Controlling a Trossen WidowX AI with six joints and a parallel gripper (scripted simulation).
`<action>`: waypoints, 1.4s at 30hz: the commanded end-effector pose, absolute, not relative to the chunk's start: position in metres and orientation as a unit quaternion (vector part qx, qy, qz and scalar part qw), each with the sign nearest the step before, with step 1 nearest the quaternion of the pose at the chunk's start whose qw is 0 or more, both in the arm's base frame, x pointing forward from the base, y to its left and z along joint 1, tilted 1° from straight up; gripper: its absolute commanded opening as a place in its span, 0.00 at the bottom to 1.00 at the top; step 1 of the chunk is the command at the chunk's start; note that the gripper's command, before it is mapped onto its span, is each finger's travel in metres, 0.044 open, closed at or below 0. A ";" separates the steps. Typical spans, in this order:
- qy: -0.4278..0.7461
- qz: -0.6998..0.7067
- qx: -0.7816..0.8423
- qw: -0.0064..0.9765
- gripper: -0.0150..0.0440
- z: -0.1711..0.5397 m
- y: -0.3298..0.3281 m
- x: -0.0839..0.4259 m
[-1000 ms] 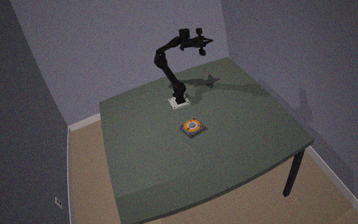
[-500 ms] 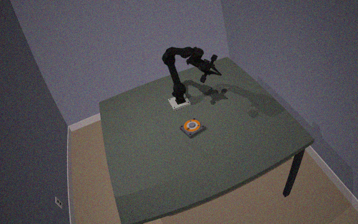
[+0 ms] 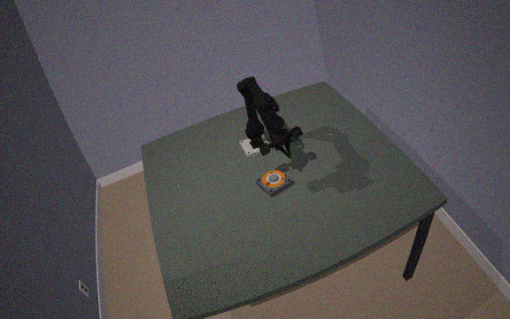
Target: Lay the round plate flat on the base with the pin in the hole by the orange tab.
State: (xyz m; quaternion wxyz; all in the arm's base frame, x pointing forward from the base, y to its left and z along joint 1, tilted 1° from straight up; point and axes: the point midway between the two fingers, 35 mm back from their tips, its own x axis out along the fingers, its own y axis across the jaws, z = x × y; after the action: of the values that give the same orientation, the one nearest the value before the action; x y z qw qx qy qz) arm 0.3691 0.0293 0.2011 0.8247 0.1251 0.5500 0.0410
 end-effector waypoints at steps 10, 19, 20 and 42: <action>0.695 0.000 0.009 0.719 0.25 0.112 -0.069 0.341; 0.694 0.000 0.009 0.719 0.25 0.096 -0.067 0.344; 0.694 0.000 0.009 0.719 0.25 0.091 -0.067 0.345; 0.695 0.000 0.009 0.719 0.25 0.062 -0.077 0.331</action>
State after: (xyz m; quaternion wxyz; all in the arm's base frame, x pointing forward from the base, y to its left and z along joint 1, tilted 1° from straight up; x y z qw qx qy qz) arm 0.3374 -0.0724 0.0631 0.7195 0.0109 0.6944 0.0008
